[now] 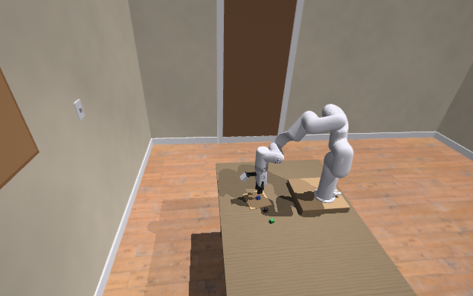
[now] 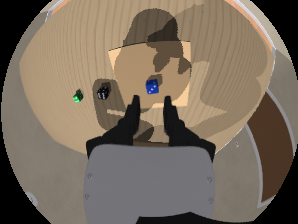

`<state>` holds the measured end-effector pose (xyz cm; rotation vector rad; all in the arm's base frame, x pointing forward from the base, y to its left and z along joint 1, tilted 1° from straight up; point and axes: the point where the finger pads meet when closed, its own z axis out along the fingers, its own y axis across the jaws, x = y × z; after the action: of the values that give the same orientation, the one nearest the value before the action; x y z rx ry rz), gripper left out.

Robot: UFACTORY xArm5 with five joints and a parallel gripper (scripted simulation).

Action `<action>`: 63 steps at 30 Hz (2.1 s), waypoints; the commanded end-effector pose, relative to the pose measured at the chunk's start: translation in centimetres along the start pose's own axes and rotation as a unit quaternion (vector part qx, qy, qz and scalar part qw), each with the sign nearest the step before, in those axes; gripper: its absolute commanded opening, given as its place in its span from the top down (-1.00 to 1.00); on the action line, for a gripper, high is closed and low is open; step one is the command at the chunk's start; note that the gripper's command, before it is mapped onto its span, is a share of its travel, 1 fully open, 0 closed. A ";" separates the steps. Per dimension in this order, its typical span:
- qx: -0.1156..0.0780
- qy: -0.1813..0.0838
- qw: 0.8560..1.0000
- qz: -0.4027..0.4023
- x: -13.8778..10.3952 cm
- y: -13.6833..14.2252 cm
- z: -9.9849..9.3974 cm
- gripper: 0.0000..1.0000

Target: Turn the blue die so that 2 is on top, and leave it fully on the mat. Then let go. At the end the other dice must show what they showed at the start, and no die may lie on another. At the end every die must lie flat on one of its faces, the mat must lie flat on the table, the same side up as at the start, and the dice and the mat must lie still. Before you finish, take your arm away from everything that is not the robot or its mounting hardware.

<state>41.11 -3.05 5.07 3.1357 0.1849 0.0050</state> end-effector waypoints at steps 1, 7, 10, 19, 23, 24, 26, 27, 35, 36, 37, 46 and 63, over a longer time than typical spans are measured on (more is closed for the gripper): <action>0.000 0.002 1.000 0.000 0.1 0.0 0.5 0.28; 0.000 0.002 1.000 0.000 0.1 0.0 1.5 0.28; 0.000 0.002 1.000 0.000 0.1 0.0 1.8 0.28; 0.000 0.002 1.000 0.000 0.1 0.1 2.9 0.28; 0.000 0.002 1.000 0.000 0.1 0.1 3.2 0.28; 0.000 0.002 1.000 0.000 0.1 0.1 3.3 0.28; 0.000 0.002 1.000 0.000 0.1 0.1 3.4 0.28; 0.000 0.002 1.000 0.000 0.1 0.1 3.4 0.28; 0.000 0.002 1.000 0.000 0.1 0.1 3.6 0.28; 0.000 0.002 1.000 0.000 0.1 0.1 3.6 0.28; 0.000 0.002 1.000 0.000 0.1 0.1 3.6 0.28; 0.000 0.002 1.000 0.000 0.1 0.1 3.6 0.28; 0.000 0.002 1.000 0.000 0.1 0.1 3.6 0.28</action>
<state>41.12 -3.09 1.35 3.1357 0.1849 0.0045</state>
